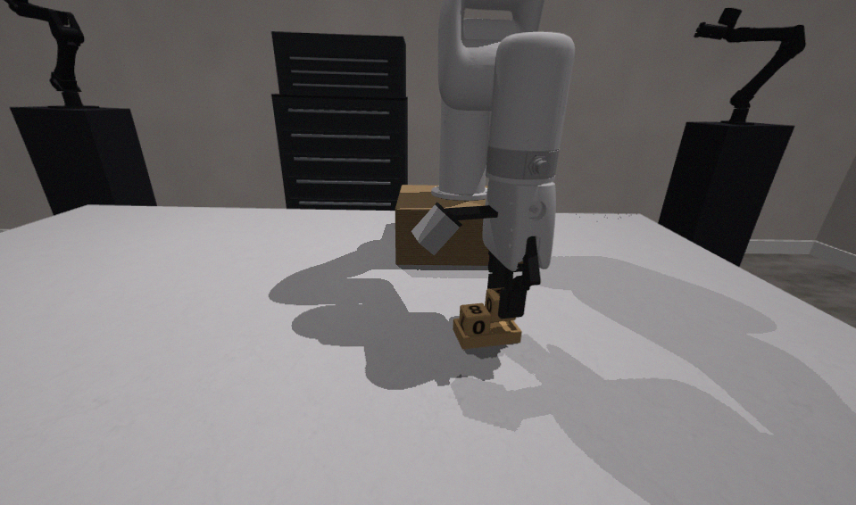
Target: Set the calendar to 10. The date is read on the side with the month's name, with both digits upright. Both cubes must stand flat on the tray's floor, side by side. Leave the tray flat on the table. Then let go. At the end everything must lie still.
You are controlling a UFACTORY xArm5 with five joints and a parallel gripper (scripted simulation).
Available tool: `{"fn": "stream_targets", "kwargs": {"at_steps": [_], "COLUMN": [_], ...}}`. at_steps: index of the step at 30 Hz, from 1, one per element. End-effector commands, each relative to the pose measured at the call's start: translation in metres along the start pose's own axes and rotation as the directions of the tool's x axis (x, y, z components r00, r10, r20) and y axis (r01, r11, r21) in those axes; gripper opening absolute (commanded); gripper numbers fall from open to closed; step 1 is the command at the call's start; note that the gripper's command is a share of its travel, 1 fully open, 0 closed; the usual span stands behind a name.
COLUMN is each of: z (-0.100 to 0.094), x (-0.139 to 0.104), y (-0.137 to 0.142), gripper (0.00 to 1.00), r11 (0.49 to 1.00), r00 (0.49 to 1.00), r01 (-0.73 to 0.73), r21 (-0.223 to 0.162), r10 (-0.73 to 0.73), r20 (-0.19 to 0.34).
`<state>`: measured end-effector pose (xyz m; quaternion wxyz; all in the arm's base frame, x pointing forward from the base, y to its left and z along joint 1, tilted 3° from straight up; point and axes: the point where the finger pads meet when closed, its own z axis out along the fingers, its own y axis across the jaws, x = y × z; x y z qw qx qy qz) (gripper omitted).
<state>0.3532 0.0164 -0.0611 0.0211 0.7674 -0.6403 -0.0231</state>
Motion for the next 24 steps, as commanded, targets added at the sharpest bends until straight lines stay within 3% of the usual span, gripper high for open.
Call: {"fn": "stream_targets", "kwargs": {"at_steps": [1, 24], "z": [0.0018, 0.0083], "x": [0.0001, 0.0001], "y": [-0.0011, -0.0011], "gripper": [0.29, 0.29], "r11": [1.000, 1.000], "r00": [1.000, 1.000], "r01": [0.000, 0.000], "r21": [0.003, 0.003], "r10": [0.000, 0.000], "r20": [0.000, 0.000]}}
